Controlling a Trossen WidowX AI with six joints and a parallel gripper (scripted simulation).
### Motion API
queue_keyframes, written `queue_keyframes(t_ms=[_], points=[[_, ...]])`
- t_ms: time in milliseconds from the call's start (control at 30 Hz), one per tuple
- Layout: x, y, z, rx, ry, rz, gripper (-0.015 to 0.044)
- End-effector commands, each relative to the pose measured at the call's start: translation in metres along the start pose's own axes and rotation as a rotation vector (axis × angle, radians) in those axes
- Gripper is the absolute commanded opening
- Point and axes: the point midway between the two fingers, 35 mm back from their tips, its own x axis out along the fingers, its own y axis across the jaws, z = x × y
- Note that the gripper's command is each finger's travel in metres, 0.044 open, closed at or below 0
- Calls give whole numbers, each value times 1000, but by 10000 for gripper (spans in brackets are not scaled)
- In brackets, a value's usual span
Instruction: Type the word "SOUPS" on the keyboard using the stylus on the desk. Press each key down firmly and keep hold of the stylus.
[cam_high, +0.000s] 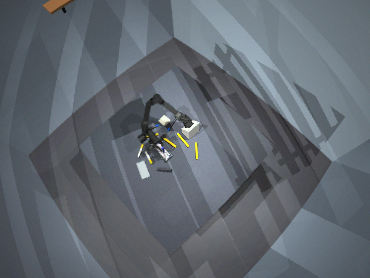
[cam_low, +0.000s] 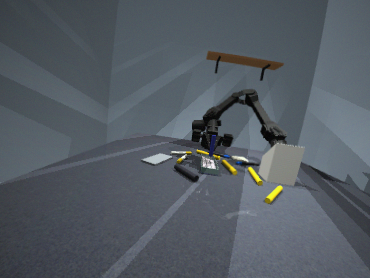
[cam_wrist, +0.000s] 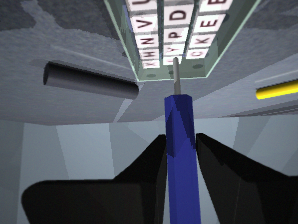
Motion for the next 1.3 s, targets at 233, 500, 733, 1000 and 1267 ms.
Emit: queue_keyframes(t_ms=[233,500,733,1000,1267], points=[[3,0,3,-3,0,-2,81],[4,0,6,-3,0,-2,81],[6,-1,8,-3,0,-2,81],[7,-1,10,-2,0,-2,81],[8,-1,11,-2,0,-2,81]])
